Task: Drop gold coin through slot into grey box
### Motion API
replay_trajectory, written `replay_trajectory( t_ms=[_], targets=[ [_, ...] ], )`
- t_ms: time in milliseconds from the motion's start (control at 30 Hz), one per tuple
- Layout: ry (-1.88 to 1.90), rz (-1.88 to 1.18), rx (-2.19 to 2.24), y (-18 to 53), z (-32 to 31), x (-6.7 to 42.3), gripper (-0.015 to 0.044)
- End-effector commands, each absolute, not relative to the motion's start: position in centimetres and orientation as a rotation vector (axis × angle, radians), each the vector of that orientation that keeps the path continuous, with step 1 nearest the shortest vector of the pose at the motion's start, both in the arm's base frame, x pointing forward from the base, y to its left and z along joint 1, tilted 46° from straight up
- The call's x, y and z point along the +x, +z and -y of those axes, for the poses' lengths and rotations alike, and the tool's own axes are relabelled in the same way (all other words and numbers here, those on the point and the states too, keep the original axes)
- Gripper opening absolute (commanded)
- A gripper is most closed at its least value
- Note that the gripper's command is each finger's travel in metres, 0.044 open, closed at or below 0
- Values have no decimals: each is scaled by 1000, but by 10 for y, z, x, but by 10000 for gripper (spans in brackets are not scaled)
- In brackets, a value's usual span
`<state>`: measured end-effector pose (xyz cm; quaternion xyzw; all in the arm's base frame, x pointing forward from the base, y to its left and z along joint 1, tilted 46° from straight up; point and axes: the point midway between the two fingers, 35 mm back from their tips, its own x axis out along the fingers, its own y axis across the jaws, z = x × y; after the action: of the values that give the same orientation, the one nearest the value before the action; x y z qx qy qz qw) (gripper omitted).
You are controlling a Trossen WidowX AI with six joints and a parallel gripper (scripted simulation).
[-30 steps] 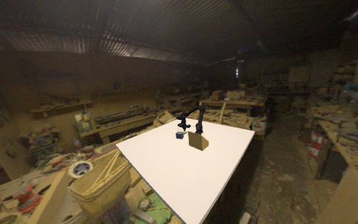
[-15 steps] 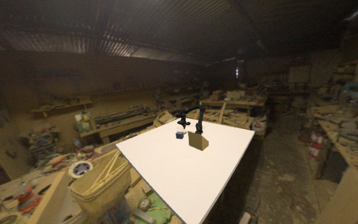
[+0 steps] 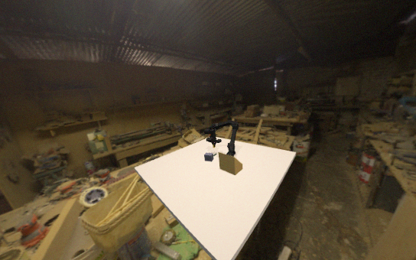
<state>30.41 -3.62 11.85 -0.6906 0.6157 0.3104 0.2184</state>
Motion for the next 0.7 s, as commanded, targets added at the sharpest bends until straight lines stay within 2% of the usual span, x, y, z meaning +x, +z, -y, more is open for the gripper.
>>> replay_trajectory(
  t_ms=[0, 667],
  targets=[
    [770, -1713, -1843, 120, 35, 304, 0],
    [124, -1689, -1350, 121, 36, 306, 0]
  ],
)
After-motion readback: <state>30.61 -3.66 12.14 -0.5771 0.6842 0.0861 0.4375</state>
